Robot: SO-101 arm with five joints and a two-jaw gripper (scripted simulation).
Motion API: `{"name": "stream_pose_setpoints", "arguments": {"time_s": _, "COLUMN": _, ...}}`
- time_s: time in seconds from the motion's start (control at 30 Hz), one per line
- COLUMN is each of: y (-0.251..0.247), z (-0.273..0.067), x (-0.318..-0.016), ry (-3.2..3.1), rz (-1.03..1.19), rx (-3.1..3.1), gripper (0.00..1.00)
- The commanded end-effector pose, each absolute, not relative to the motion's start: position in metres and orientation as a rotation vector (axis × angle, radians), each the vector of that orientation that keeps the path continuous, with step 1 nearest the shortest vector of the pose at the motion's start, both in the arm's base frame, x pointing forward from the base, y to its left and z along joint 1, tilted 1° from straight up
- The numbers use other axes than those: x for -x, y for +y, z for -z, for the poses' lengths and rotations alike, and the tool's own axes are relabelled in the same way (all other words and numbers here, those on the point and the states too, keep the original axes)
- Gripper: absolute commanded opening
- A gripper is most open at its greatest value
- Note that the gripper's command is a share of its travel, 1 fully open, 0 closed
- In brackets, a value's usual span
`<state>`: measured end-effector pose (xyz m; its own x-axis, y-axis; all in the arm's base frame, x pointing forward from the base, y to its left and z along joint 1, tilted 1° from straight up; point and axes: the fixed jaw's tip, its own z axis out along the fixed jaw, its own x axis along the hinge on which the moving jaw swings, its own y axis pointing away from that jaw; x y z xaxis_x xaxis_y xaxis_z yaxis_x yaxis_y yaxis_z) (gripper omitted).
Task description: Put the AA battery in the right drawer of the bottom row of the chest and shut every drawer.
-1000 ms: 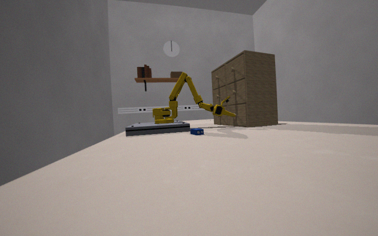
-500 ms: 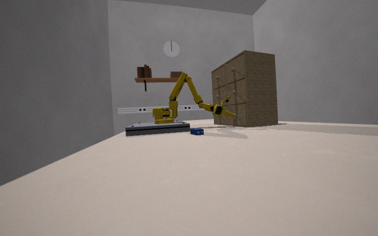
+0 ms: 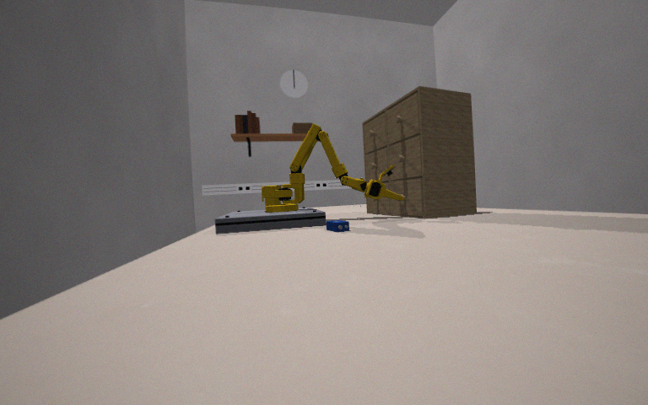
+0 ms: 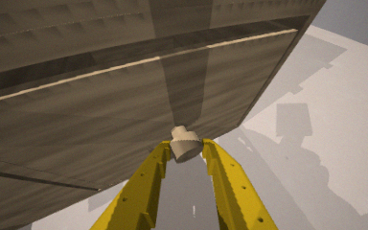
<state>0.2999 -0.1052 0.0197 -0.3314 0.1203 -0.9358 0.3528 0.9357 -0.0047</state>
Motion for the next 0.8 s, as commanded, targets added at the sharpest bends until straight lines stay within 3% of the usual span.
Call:
{"name": "stream_pose_setpoints", "arguments": {"time_s": 0.0, "y": -0.1038, "z": -0.0251, "x": -0.3039, "ry": 1.889, "rz": 0.239, "rx": -0.335, "gripper": 0.0}}
{"name": "stream_pose_setpoints", "arguments": {"time_s": 0.77, "y": -0.1059, "z": -0.0213, "x": -0.3022, "ry": 1.897, "rz": 0.245, "rx": -0.342, "gripper": 0.0}}
